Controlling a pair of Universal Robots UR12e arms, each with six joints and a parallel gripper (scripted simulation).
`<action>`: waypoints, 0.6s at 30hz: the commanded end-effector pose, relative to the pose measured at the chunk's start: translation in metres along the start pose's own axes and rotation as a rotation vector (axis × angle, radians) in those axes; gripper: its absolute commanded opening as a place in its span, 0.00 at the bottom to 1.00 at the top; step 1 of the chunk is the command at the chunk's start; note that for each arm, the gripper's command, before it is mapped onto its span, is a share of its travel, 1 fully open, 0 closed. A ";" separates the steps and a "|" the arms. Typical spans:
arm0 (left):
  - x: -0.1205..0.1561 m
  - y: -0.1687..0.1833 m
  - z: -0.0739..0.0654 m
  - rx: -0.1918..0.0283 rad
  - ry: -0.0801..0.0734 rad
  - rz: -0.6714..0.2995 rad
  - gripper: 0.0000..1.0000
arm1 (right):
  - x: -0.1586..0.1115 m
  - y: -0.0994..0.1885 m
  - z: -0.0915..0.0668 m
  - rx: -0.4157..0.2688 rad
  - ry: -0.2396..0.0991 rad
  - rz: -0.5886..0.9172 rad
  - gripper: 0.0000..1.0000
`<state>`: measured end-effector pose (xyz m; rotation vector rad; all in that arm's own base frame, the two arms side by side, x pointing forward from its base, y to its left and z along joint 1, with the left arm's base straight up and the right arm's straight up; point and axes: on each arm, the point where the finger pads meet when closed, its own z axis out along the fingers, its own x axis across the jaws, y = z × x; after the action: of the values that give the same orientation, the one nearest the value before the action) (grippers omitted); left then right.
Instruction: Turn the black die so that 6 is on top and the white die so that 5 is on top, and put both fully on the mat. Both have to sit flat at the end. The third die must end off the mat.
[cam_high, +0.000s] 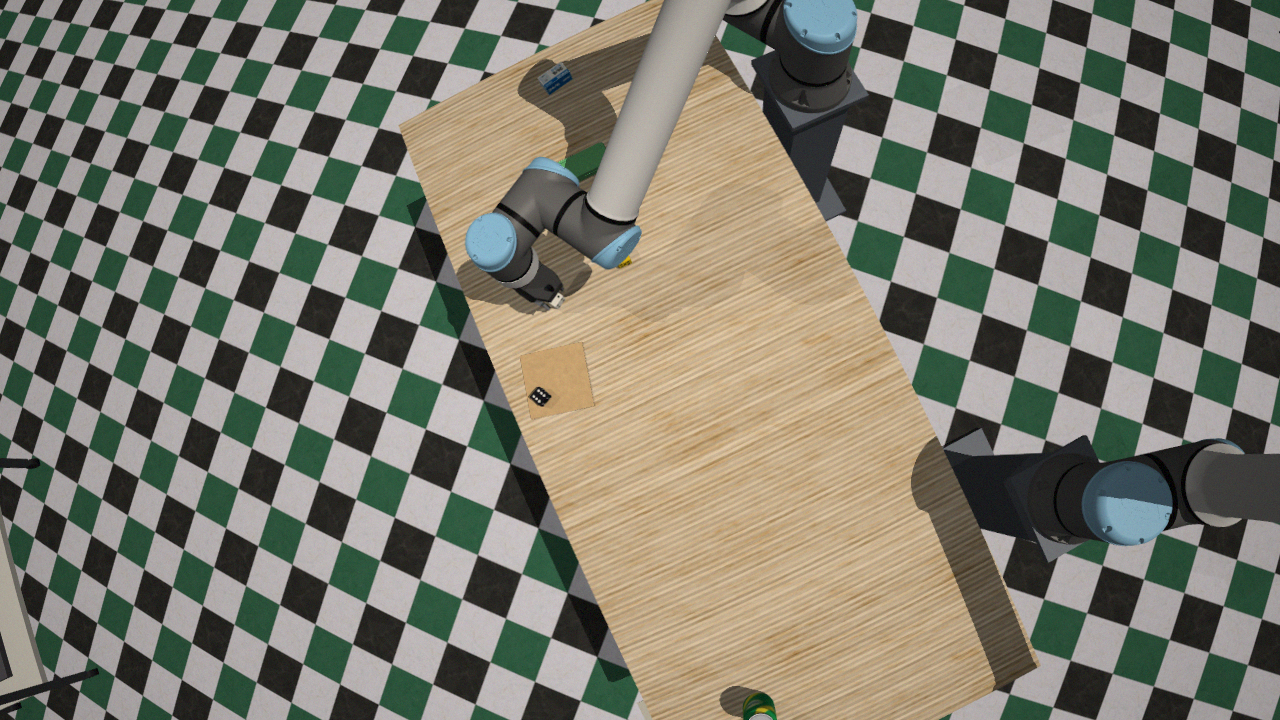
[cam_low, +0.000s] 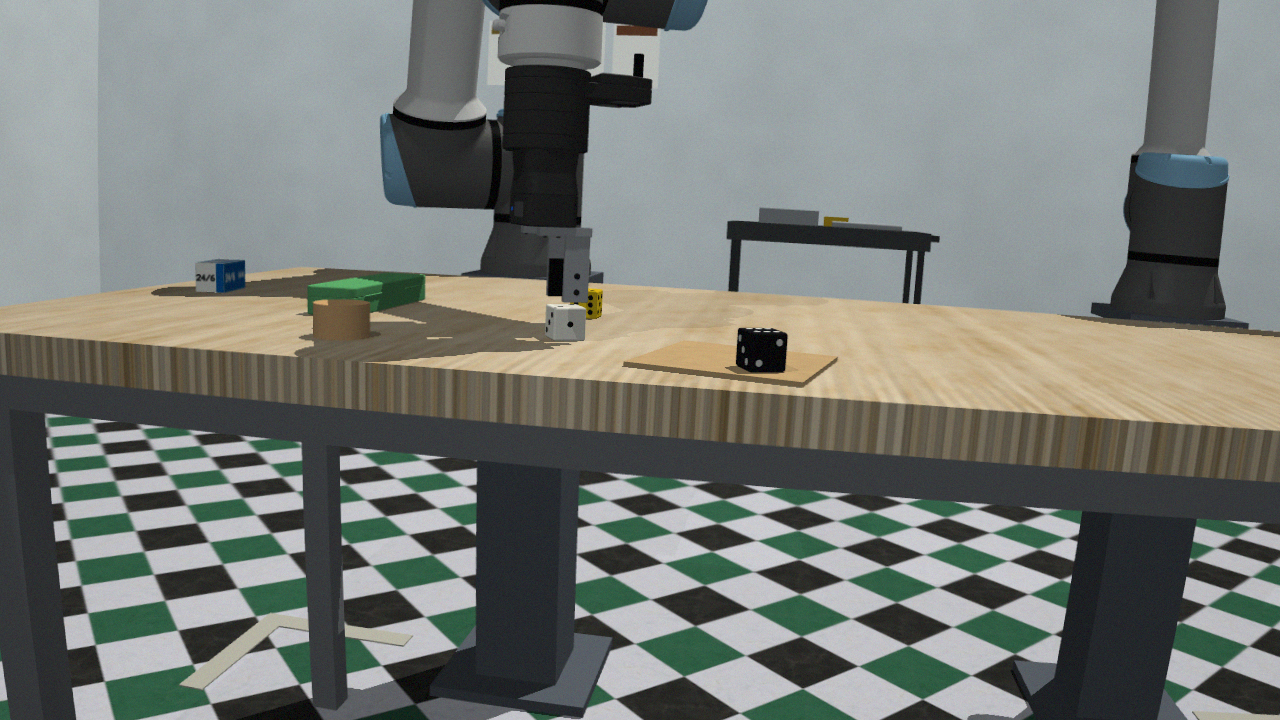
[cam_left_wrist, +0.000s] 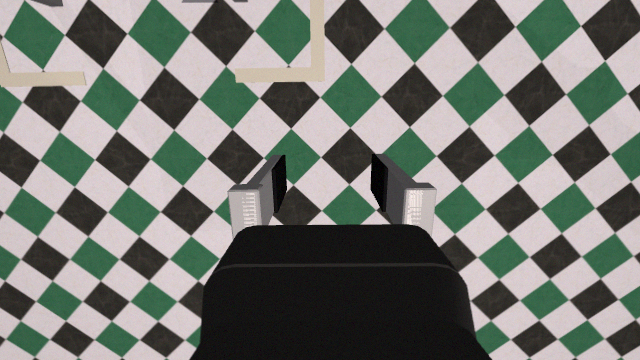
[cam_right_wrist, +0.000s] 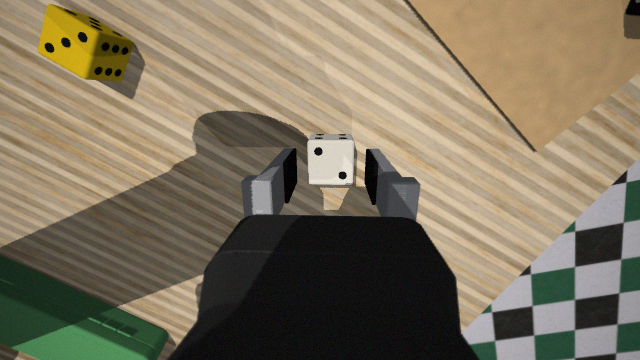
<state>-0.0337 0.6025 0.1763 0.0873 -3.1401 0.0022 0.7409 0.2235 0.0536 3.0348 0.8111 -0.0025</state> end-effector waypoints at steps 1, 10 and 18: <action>0.000 0.001 -0.001 -0.001 0.000 0.000 1.00 | 0.000 0.000 0.003 0.000 0.002 0.000 0.87; 0.000 0.001 -0.001 -0.001 0.000 0.000 1.00 | 0.001 0.000 0.019 0.000 0.002 0.000 0.87; 0.000 0.001 -0.001 -0.001 0.000 0.000 1.00 | 0.001 0.000 0.031 0.000 0.002 0.000 0.87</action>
<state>-0.0337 0.6025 0.1763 0.0873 -3.1401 0.0022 0.7406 0.2233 0.0283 3.0347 0.8111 -0.0031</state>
